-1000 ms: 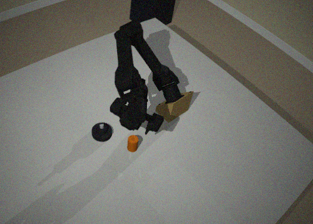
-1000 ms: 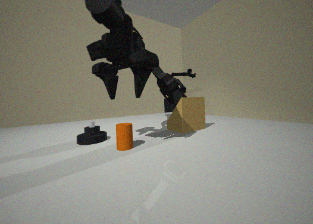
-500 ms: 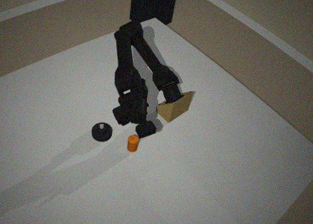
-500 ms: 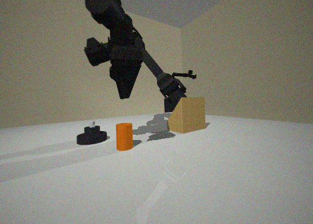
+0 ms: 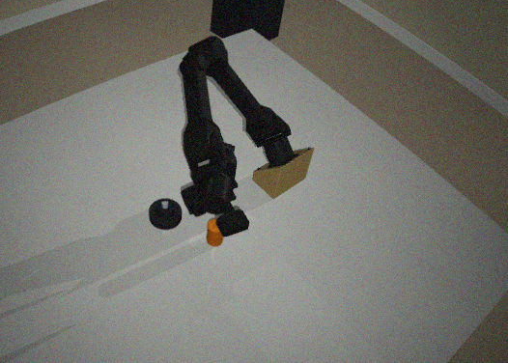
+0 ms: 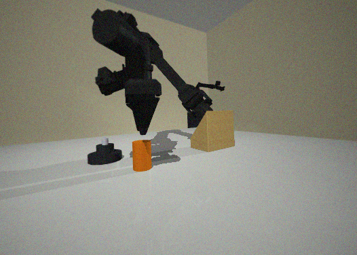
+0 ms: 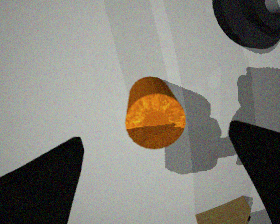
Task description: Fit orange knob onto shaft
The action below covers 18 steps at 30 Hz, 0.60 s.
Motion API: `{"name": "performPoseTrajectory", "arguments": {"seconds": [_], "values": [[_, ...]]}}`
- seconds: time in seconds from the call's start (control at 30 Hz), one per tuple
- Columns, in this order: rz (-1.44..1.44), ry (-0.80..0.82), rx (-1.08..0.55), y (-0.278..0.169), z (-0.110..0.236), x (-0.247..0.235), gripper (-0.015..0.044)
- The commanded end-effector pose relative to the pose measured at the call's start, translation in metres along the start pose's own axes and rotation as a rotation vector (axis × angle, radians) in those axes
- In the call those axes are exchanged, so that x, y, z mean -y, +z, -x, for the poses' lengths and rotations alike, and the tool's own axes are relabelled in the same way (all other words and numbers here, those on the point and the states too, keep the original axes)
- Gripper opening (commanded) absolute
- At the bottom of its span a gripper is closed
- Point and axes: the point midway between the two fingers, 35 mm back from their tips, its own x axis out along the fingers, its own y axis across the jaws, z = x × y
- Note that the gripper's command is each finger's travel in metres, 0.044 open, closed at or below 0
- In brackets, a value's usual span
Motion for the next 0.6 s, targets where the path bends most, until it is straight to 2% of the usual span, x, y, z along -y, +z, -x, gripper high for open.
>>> {"name": "performPoseTrajectory", "arguments": {"seconds": [0.0, 0.57], "values": [[0.012, -0.008, 0.001, -0.002, -0.005, 0.001, 0.0440], [0.013, -0.006, 0.002, 0.000, -0.033, -0.001, 0.0440]]}}
